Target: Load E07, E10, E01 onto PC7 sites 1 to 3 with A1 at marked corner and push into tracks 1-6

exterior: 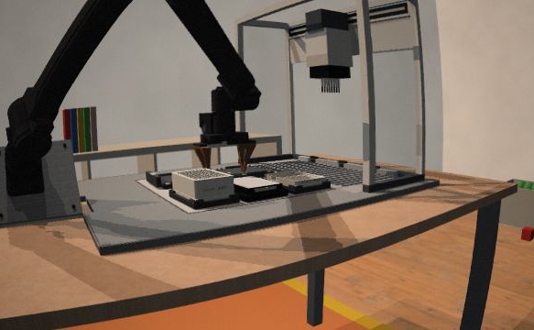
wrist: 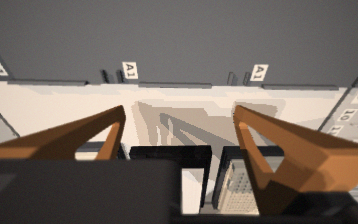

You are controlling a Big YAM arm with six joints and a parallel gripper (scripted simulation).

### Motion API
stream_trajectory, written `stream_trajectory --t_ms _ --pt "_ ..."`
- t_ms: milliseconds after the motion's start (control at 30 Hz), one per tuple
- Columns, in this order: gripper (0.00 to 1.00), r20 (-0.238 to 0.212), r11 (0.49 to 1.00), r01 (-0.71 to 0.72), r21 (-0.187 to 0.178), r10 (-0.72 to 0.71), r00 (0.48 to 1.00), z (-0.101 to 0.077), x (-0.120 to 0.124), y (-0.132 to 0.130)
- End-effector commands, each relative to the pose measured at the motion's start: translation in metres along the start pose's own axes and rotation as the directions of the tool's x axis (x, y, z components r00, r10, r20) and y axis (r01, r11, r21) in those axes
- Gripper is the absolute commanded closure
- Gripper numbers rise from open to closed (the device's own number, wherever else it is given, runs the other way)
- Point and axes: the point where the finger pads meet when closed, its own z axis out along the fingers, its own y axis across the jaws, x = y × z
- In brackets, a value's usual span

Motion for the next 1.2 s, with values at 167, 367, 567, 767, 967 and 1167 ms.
stream_trajectory --t_ms 167,367,567,767,967,1167 --pt "0.0 0.0 1.0 0.012 0.019 -0.012 1.0 0.001 -0.002 -0.003" --pt "0.0 0.0 1.0 0.0 0.004 0.0 1.0 0.014 0.005 -0.002" --pt "0.0 0.0 1.0 0.007 0.01 -0.007 1.0 0.017 0.001 -0.002" --pt "0.0 0.005 1.0 -0.006 0.027 0.006 1.0 0.007 0.001 -0.01" --pt "0.0 0.0 0.999 0.032 0.022 -0.032 0.999 0.01 -0.007 -0.005" --pt "0.0 0.004 0.999 0.016 0.043 -0.016 1.0 0.0 -0.011 -0.011"
